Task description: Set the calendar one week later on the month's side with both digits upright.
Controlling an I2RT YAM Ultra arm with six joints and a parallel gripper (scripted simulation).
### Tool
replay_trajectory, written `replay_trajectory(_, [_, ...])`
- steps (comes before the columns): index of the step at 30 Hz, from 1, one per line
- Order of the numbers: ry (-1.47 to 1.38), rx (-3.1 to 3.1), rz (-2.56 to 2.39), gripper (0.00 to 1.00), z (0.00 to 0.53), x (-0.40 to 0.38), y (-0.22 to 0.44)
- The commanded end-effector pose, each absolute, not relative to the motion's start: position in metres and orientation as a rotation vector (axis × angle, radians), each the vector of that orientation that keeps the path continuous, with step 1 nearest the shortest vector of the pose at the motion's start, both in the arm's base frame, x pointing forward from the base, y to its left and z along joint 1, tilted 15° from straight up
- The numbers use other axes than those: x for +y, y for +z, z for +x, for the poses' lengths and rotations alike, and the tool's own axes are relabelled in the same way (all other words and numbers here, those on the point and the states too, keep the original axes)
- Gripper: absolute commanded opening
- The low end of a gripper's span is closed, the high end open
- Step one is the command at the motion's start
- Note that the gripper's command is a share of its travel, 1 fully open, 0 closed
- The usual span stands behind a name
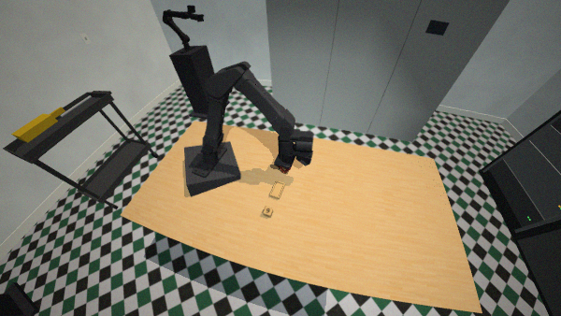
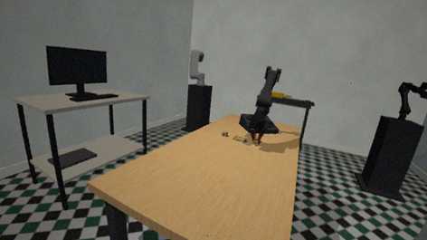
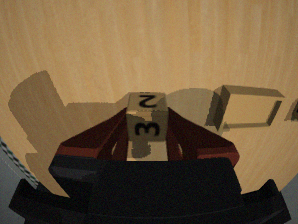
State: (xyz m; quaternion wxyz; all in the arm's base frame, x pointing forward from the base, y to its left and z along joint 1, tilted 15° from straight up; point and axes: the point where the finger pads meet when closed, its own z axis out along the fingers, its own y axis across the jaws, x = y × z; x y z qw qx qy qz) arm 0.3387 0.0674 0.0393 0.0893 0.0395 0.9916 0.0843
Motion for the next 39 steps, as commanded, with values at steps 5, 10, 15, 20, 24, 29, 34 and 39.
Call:
replay_trajectory(5, [0.253, 2.923, 0.119, 0.26, 0.334, 0.06, 0.09])
replay_trajectory(10, [0.253, 2.923, 0.119, 0.26, 0.328, 0.055, 0.118])
replay_trajectory(15, [0.253, 2.923, 0.119, 0.26, 0.325, 0.052, 0.134])
replay_trajectory(20, [0.253, 2.923, 0.119, 0.26, 0.324, 0.052, 0.137])
replay_trajectory(24, [0.253, 2.923, 0.119, 0.26, 0.324, 0.052, 0.137])
replay_trajectory(29, [0.252, 2.924, 0.119, 0.26, 0.325, 0.049, 0.137])
replay_trajectory(34, [0.244, 2.928, 0.118, 0.26, 0.324, -0.01, 0.131])
replay_trajectory(39, [0.246, 2.925, 0.119, 0.26, 0.313, -0.067, 0.125])
